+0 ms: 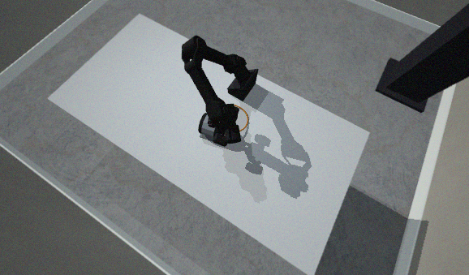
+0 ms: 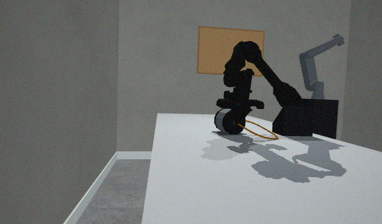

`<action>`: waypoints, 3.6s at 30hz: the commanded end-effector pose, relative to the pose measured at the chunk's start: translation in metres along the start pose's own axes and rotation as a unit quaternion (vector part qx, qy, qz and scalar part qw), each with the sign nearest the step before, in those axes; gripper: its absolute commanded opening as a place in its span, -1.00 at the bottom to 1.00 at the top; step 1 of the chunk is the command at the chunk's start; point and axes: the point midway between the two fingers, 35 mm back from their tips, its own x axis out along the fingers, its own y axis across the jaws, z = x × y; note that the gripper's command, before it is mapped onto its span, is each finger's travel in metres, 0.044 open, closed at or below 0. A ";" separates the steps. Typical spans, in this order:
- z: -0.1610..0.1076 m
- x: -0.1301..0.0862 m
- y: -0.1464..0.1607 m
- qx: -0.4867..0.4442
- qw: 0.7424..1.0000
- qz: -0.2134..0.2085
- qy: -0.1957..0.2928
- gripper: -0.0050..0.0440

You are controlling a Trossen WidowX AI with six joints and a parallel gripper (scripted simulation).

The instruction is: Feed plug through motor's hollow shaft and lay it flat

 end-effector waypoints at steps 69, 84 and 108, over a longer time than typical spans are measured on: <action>-0.004 -0.001 0.001 0.002 1.000 -0.001 -0.005 -0.80; 0.005 0.001 0.000 0.002 1.000 0.001 -0.006 -0.80; -0.016 -0.015 0.000 0.002 1.000 0.001 -0.006 -0.39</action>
